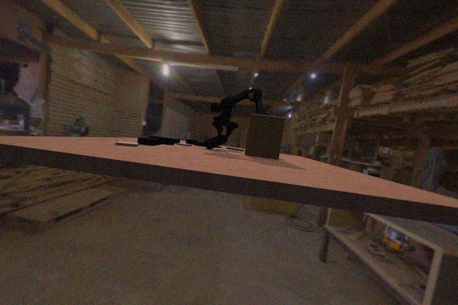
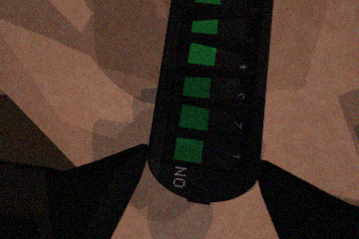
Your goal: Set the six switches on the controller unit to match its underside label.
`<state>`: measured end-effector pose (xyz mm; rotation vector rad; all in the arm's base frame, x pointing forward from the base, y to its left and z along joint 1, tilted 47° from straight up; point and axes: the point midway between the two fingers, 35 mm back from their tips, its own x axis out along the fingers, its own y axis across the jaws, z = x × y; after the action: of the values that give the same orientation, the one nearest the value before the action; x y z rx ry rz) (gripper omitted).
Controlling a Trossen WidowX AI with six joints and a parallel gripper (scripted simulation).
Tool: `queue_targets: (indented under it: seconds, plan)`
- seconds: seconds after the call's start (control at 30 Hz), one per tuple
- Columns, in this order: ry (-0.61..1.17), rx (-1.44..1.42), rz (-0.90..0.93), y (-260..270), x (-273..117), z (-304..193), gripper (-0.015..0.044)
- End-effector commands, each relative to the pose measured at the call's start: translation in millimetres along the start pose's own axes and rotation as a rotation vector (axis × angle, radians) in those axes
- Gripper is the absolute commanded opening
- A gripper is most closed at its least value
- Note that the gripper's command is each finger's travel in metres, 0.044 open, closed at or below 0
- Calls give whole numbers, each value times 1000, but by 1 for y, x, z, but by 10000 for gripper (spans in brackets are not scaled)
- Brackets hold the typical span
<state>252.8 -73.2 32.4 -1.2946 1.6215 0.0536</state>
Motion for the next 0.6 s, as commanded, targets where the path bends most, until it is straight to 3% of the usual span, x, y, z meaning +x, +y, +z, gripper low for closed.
queue_targets:
  seconds: [0.0, 0.57]
  plan:
    - [2, 3, -5, -2, -5, 5, 336]
    - [34, 4, -5, -2, -14, 17, 336]
